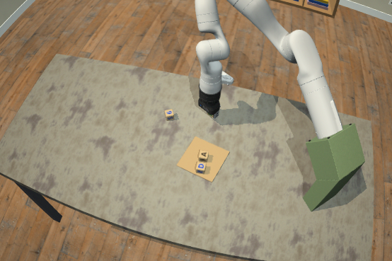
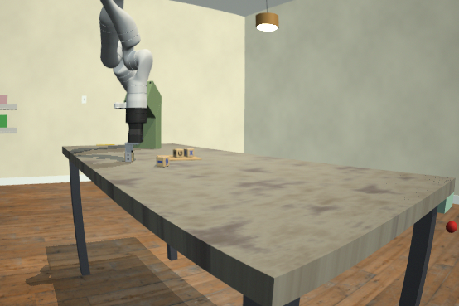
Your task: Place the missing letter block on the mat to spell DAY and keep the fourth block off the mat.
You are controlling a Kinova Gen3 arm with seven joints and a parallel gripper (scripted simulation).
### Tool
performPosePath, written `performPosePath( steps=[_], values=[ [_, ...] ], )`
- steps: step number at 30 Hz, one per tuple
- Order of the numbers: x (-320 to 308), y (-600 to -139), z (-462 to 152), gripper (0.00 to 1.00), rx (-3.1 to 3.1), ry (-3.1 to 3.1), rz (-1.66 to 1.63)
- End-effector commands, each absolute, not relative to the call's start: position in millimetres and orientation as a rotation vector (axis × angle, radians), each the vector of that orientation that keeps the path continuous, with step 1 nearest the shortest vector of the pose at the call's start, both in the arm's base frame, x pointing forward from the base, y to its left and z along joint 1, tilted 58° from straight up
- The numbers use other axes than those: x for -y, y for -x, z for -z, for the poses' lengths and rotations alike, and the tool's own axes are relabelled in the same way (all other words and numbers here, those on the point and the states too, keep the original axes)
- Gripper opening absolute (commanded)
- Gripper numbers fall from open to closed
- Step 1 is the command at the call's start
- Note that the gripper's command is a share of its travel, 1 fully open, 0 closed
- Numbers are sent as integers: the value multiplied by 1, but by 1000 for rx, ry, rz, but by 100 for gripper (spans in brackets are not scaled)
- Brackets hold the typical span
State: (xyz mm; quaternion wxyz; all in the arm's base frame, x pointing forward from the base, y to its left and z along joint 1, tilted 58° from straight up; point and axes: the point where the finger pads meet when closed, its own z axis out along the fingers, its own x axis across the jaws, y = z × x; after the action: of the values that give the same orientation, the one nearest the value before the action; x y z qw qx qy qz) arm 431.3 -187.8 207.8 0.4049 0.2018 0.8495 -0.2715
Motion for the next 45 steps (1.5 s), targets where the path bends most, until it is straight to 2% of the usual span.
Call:
performPosePath(
  steps=[1,23,45],
  values=[
    [187,-431,-208,57,-2144,-509,684],
    [185,-429,-210,57,-2144,-509,685],
    [155,-401,-235,57,-2144,-509,684]
  ],
)
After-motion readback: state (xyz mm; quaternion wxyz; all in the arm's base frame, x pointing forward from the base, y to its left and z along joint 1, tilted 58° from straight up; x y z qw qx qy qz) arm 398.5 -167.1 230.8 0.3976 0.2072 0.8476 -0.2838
